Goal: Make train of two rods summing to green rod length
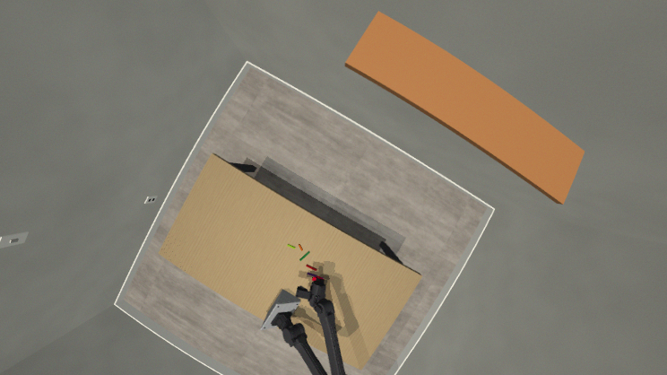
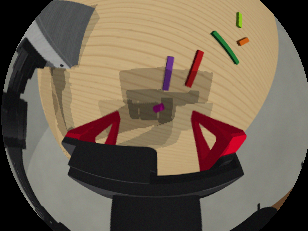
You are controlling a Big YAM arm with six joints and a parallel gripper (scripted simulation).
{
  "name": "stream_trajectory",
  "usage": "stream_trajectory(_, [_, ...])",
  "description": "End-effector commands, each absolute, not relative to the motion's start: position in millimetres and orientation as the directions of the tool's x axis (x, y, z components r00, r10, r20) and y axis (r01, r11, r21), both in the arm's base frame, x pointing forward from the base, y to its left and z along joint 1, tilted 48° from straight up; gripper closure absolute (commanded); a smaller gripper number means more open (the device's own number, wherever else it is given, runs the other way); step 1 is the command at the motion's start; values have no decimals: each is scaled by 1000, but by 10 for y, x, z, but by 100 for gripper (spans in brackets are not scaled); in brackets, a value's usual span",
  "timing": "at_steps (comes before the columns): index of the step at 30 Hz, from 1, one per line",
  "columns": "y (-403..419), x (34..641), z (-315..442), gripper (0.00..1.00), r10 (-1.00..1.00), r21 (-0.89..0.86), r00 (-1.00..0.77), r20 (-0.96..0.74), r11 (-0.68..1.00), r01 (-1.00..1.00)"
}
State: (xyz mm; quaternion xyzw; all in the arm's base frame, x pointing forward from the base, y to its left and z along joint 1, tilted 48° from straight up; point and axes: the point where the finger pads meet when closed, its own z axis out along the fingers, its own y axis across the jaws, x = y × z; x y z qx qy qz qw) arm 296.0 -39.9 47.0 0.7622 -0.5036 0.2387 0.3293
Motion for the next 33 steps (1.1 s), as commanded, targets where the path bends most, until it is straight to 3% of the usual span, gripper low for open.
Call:
stream_trajectory(1, [-304,3234,553,0,-602,258,422,678,-343,-903])
stream_trajectory(2, [-199,3250,501,0,-559,319,513,652,-411,-854])
stream_trajectory(14, [-83,3290,371,0,-420,492,733,535,-551,-674])
stream_trajectory(33, [-127,3309,421,0,-426,484,727,539,-549,-681])
